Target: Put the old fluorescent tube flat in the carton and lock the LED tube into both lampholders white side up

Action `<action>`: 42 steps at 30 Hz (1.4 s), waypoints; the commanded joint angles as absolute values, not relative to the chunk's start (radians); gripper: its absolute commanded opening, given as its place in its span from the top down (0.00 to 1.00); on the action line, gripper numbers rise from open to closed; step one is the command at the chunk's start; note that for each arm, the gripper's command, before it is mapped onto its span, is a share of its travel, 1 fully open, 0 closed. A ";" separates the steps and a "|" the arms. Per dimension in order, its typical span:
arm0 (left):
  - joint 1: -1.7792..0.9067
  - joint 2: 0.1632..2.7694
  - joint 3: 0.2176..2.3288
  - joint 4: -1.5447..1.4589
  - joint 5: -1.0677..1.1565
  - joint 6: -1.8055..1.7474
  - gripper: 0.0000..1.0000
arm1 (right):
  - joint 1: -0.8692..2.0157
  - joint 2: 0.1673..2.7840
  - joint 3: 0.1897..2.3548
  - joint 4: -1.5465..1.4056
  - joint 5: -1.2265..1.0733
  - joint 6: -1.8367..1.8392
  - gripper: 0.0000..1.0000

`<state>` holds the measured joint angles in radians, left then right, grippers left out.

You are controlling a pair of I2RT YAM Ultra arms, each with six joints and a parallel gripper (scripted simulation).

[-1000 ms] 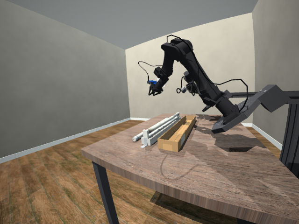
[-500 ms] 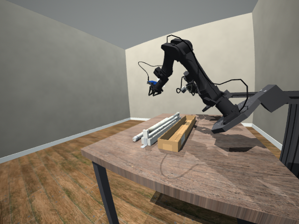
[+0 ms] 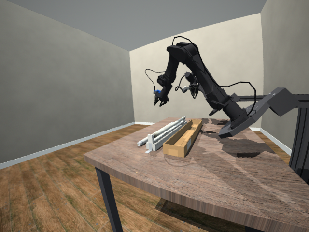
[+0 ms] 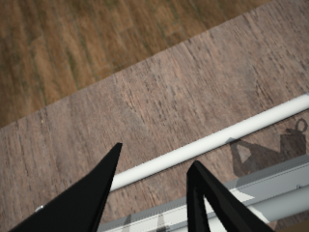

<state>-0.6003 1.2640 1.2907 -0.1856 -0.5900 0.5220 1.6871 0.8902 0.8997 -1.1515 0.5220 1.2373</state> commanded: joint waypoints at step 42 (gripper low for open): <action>-0.173 1.415 1.501 -1.044 -0.123 1.287 0.51 | 1.055 1.887 1.727 -1.273 0.358 -0.629 0.51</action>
<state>-0.1860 1.4143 1.4651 -0.9794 -0.1661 1.2289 1.0550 1.8641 1.6695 -1.2453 0.3893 -0.5014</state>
